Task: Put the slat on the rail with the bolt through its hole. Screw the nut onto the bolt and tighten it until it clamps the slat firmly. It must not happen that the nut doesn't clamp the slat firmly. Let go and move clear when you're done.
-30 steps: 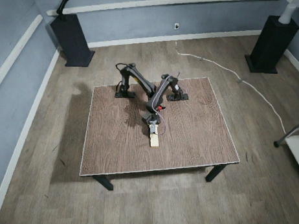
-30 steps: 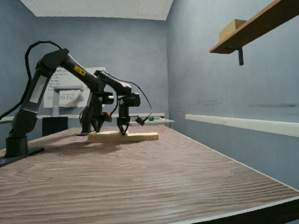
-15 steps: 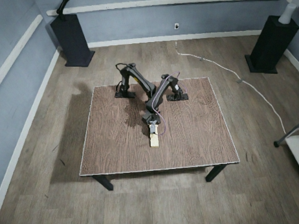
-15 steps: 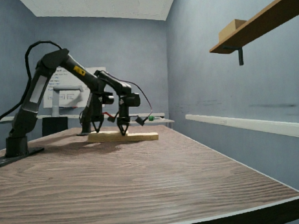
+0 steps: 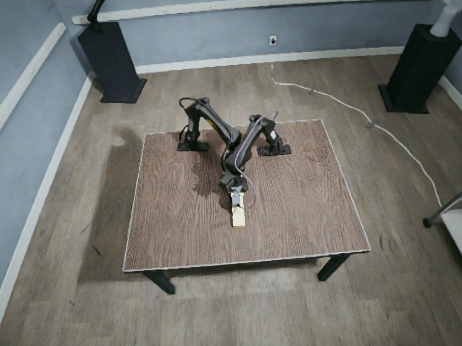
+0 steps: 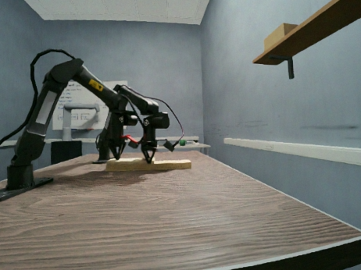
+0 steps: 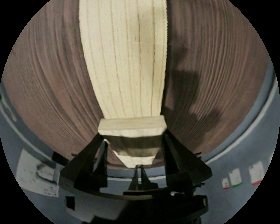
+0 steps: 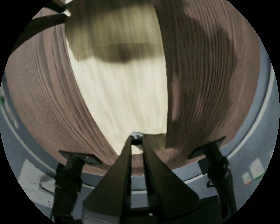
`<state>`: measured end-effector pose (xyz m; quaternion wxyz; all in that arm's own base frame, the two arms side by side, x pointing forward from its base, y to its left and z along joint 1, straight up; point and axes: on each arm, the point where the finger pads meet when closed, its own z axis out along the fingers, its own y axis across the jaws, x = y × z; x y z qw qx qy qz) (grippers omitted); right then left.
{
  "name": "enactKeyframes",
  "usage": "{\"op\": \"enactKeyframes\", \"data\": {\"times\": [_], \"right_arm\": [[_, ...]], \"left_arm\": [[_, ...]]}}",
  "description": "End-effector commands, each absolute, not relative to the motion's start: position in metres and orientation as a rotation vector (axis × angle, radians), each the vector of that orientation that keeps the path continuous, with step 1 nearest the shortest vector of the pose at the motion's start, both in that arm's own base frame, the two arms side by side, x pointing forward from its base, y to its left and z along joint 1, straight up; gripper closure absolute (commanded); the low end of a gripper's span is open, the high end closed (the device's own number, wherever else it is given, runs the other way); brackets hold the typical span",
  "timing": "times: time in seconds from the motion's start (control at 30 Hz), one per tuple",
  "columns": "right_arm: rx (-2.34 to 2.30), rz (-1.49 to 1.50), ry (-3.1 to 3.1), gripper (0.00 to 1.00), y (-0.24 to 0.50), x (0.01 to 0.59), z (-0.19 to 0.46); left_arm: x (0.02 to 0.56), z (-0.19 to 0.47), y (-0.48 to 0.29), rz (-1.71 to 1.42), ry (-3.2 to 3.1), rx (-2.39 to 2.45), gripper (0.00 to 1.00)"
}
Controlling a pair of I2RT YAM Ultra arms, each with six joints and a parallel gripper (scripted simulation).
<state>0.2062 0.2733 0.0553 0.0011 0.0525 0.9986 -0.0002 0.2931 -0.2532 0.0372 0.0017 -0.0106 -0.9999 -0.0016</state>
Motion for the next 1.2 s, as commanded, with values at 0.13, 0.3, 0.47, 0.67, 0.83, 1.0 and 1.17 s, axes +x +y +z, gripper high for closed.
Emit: {"op": "enactKeyframes", "data": {"times": [0.13,0.3,0.47,0.67,0.83,1.0,1.17], "right_arm": [[0.777,0.015,3.038,0.89,0.2738,0.2083,0.0582],[1.018,0.016,2.967,0.89,0.2738,0.2083,0.0582],[1.252,0.017,2.878,0.89,0.2738,0.2083,0.0581],[1.506,0.017,2.755,0.89,0.2738,0.2083,0.0581],[1.506,0.017,2.755,0.89,0.2738,0.2083,0.0581],[1.506,0.017,2.755,0.89,0.2738,0.2083,0.0581],[1.506,0.017,2.755,0.89,0.2738,0.2083,0.0581]], "left_arm": [[0.2949,0.0413,-0.2545,0.008,-3.149,-0.034,0.28],[0.2949,0.0413,-0.2545,0.008,-3.149,-0.034,0.28],[0.2949,0.0413,-0.2545,0.008,-3.149,-0.034,0.28],[0.2949,0.0413,-0.2545,0.008,-3.149,-0.034,0.28],[0.2949,0.0413,-0.2545,0.008,-3.149,-0.034,0.28],[0.2949,0.0413,-0.2545,0.008,-3.149,-0.034,0.28],[0.2949,0.0413,-0.2545,0.008,-3.149,-0.034,0.28]]}}
